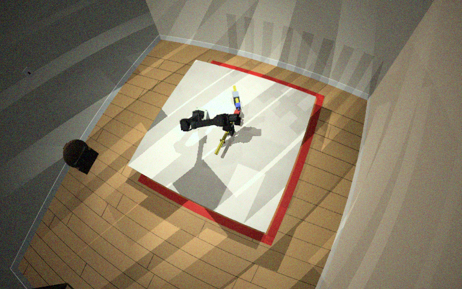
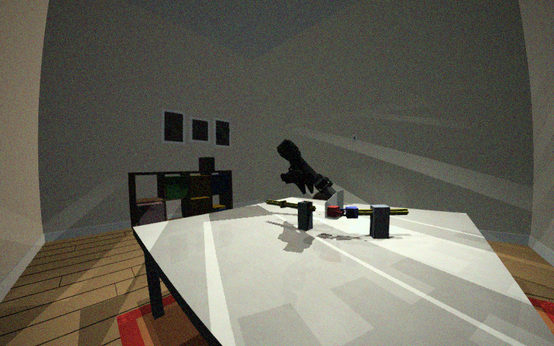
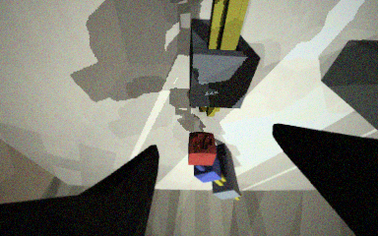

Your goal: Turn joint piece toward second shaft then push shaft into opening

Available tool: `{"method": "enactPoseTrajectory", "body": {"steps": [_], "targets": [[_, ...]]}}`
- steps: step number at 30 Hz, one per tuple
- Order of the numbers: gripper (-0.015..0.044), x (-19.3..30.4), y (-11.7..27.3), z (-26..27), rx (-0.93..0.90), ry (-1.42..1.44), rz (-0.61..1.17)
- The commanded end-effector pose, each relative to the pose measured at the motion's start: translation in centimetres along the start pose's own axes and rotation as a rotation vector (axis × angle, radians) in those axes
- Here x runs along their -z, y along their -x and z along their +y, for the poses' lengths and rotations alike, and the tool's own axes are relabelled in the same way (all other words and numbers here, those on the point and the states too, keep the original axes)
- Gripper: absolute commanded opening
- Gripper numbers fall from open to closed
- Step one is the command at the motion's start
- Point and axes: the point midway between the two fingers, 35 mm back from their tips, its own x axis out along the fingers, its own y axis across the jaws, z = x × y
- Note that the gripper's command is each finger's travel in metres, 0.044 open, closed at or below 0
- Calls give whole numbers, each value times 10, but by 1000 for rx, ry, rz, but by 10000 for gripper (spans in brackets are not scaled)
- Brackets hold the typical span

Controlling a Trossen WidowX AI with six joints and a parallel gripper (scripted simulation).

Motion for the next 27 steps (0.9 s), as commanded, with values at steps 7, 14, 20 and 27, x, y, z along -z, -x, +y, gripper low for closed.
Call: {"method": "enactPoseTrajectory", "body": {"steps": [7,14,20,27], "targets": [[440,-41,21,1,6,291,-100],[440,-70,34,-3,48,510,-168],[440,-95,47,-9,101,697,-219],[440,-123,62,-19,183,913,-265]]}}
